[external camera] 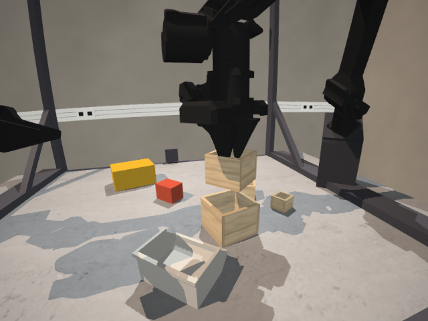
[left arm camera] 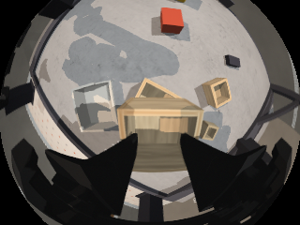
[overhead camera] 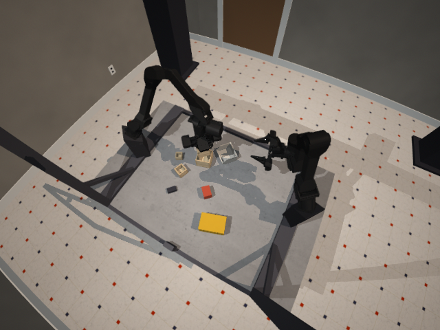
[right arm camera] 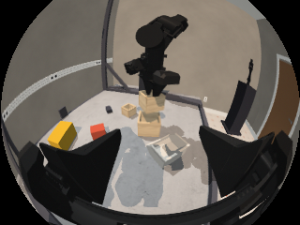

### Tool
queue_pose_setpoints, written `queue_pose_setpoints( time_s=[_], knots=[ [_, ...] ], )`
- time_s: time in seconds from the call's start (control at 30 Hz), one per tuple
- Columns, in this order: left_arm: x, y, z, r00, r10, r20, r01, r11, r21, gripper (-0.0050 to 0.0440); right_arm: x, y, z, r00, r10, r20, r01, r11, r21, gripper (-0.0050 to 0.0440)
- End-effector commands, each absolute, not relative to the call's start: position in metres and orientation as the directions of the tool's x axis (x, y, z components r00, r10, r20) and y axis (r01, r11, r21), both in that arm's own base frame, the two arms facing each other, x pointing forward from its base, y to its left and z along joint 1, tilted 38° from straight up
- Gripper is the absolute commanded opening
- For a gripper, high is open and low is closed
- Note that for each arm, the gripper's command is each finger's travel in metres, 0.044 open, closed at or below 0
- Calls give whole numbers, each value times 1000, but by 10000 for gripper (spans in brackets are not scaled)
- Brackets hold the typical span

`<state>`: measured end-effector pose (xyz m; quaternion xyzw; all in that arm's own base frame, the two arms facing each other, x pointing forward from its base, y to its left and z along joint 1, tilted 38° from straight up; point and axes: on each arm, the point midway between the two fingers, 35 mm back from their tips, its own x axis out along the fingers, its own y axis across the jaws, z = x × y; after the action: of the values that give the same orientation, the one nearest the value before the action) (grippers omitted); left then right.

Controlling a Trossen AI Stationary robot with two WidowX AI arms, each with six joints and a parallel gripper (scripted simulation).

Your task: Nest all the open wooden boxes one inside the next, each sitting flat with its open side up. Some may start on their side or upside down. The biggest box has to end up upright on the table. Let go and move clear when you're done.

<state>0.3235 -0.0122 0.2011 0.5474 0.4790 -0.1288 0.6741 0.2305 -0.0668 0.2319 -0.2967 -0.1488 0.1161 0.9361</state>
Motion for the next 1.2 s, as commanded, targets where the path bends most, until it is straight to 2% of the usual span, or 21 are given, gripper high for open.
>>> queue_pose_setpoints(
  time_s=[0.0,0.53,0.6,1.07,1.17],
  knots=[
    [326,-14,208,524,347,-777,730,288,620,279,230,-67,231,929,305,209,-130,799,-588,400],
    [326,-14,208,524,347,-778,851,-195,487,279,230,-67,231,929,305,209,-130,799,-588,400],
    [326,-14,208,524,347,-778,851,-195,487,279,230,-67,231,929,305,209,-130,799,-588,400],
    [326,-14,208,524,347,-778,760,-602,244,279,230,-67,231,929,305,209,-130,799,-588,400],
    [326,-14,208,524,347,-778,747,-626,224,279,230,-67,231,929,305,209,-130,799,-588,400]
  ],
)
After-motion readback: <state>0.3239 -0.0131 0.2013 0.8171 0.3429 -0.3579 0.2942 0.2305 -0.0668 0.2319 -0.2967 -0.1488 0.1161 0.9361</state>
